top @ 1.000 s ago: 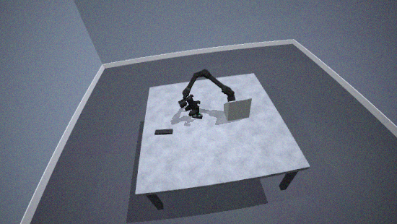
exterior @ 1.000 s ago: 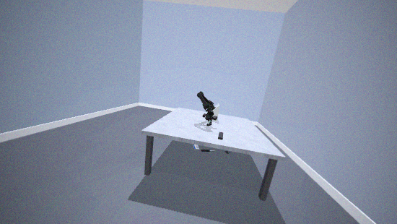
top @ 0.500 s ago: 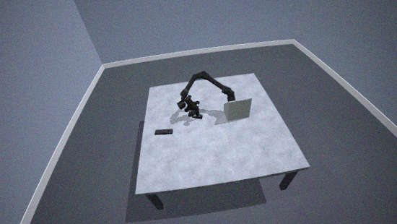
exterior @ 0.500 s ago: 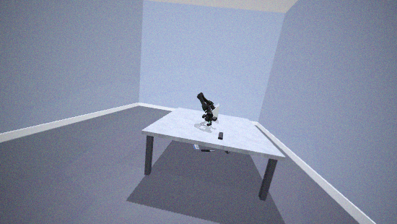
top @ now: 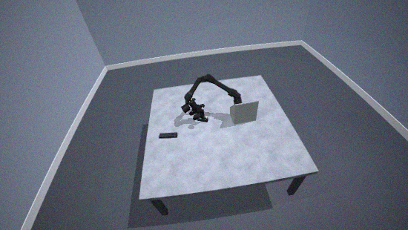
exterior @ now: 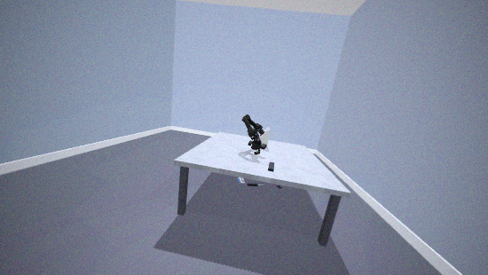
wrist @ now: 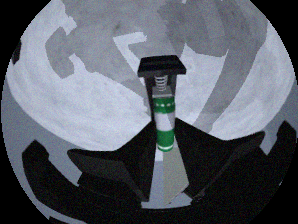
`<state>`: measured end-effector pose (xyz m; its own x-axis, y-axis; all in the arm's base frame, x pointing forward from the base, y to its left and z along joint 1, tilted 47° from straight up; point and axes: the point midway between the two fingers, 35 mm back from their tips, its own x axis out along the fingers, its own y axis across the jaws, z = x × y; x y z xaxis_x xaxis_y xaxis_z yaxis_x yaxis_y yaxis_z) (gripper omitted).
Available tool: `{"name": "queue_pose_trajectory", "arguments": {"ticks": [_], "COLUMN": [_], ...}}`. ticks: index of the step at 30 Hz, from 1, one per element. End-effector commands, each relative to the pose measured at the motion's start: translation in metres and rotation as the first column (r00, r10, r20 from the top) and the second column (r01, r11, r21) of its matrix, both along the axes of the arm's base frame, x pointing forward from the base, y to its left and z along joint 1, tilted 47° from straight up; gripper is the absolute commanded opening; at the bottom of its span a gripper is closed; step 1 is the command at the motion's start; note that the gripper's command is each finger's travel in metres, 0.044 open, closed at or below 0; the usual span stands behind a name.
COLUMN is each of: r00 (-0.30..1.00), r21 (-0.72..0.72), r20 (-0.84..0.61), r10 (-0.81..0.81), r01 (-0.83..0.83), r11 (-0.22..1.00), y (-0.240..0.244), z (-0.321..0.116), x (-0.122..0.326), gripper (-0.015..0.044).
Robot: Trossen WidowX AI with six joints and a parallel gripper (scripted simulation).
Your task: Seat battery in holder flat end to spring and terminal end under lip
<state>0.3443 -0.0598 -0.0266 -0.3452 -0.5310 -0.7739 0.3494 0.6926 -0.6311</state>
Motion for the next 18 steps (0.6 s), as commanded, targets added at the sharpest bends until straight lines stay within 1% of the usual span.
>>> {"name": "queue_pose_trajectory", "arguments": {"ticks": [1, 18], "r00": [1.0, 1.0], "r21": [0.002, 0.002], "r20": [-0.007, -0.007], "r10": [-0.004, -0.005], "r01": [0.004, 0.005], "r11": [1.0, 1.0], "y": [-0.001, -0.003], "z": [-0.002, 0.0], "x": [0.001, 0.011], "gripper": [0.006, 0.006]}}
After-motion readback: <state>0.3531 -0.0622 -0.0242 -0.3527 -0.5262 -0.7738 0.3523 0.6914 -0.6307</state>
